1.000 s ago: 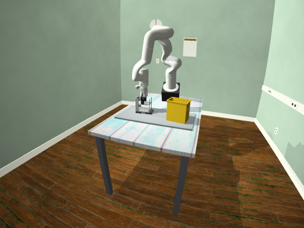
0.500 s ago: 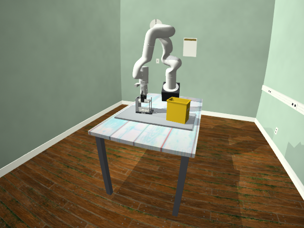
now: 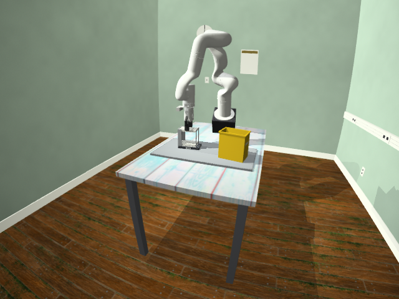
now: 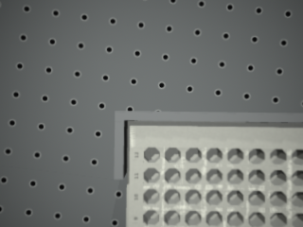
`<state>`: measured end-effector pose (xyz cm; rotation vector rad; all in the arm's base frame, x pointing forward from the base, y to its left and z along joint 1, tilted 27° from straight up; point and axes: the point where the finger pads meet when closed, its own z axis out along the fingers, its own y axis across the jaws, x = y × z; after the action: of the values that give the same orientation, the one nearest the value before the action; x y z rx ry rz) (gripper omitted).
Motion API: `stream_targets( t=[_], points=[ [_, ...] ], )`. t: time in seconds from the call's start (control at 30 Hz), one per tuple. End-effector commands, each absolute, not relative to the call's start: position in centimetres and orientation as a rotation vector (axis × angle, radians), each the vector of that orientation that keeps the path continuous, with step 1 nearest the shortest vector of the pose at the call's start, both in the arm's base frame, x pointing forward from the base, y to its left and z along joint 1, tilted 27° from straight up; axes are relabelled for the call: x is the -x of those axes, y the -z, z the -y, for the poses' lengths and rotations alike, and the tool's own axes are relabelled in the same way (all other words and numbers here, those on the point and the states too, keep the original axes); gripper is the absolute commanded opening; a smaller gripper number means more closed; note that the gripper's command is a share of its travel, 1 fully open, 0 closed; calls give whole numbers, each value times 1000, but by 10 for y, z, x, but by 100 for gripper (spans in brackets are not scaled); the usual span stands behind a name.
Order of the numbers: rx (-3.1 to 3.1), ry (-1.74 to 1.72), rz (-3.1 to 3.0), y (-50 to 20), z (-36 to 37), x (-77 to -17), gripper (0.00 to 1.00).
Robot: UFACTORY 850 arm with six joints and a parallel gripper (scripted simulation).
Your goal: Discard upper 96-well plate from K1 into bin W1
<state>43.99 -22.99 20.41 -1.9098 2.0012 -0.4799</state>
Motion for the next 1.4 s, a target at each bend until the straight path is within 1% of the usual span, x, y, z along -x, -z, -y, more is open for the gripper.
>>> stream_targets(
  t=[0.0, 1.37],
  points=[
    [1911, 475, -2002, -212, 230, -437, 0],
    [1911, 475, -2002, -264, 230, -410, 0]
  ],
)
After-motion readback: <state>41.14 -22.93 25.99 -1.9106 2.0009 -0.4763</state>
